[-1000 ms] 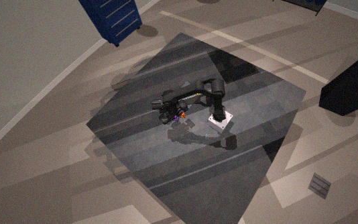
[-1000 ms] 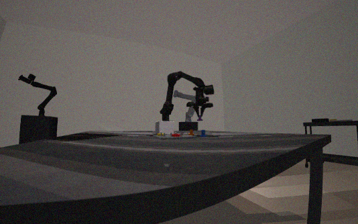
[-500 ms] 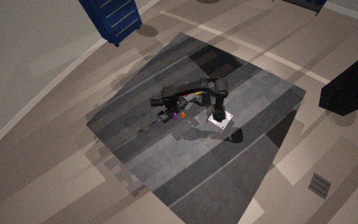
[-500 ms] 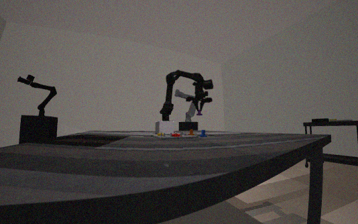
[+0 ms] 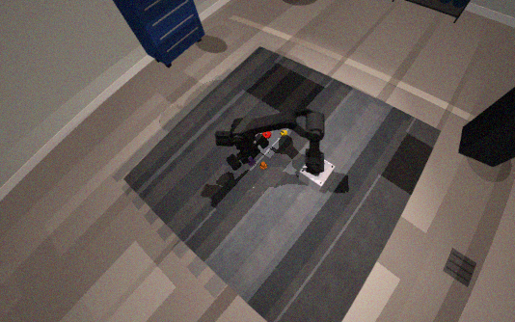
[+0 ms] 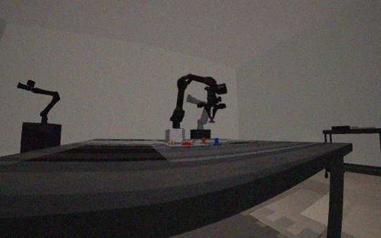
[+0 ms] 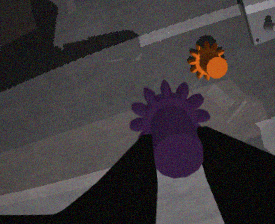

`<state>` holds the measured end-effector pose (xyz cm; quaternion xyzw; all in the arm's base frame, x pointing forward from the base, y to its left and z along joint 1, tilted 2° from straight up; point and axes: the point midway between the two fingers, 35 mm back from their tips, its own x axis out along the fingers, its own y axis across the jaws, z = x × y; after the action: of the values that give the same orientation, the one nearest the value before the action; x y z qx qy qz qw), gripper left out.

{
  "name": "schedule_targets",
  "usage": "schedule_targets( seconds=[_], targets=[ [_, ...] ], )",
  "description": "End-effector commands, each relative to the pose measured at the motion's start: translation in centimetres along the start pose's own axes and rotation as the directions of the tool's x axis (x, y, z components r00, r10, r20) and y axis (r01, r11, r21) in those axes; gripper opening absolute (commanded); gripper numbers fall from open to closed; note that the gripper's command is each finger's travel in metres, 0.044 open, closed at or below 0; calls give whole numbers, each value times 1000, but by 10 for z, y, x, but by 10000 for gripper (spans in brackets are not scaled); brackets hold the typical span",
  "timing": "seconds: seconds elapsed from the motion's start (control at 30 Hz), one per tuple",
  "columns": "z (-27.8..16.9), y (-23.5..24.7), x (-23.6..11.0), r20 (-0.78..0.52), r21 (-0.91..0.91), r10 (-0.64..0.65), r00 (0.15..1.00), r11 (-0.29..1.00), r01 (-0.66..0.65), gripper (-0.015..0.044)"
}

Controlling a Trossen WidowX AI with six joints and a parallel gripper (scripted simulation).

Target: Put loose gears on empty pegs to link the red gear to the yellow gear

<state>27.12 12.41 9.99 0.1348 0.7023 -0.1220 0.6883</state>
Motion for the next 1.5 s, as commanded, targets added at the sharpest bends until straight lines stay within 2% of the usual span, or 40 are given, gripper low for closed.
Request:
schedule_targets(
  seconds=[0.0,1.47],
  targets=[
    [10,-2,0,7,-4,6,1000,1000,-6,0],
    [95,-74,29,16,15,-9,1000,1000,8,0]
  ],
)
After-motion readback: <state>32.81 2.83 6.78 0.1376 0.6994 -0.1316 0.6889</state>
